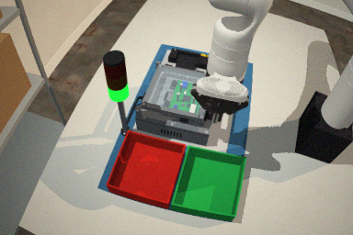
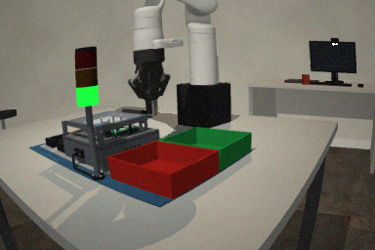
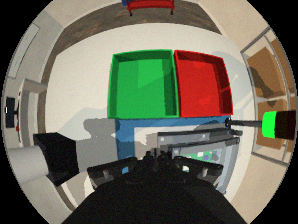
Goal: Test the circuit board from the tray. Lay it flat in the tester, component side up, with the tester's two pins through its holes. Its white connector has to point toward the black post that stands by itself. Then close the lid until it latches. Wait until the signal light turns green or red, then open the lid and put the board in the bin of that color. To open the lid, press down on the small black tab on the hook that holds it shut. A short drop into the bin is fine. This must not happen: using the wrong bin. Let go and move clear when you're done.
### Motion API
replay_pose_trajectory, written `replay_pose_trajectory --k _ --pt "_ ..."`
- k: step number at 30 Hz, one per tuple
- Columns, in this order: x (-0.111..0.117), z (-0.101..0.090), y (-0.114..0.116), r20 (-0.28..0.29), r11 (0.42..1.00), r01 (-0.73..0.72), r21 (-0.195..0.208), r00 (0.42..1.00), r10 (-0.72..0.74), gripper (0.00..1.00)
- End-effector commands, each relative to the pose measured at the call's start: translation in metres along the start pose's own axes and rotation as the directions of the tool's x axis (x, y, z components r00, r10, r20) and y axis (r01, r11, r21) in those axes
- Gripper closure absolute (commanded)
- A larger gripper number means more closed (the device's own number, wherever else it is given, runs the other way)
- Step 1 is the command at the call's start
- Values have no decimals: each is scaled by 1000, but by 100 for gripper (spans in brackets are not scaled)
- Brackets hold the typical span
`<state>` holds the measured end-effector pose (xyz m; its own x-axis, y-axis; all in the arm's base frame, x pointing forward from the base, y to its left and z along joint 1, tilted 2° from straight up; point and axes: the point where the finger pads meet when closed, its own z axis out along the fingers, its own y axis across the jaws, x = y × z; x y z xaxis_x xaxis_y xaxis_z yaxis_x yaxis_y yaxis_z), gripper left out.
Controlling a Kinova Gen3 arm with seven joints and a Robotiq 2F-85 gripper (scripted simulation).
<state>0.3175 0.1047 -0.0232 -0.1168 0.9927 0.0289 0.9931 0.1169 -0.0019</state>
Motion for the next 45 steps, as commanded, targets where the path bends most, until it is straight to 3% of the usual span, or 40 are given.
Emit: replay_pose_trajectory --k 1,14,33,45 --pt "1 2 0 0 1000 -1 -2 1000 1 100" --pt "1 1 0 0 1000 5 -2 1000 -5 100" --pt "2 -60 2 -2 1000 2 -5 1000 -2 100" --pt "2 -63 1 -2 1000 2 -5 1000 -2 100"
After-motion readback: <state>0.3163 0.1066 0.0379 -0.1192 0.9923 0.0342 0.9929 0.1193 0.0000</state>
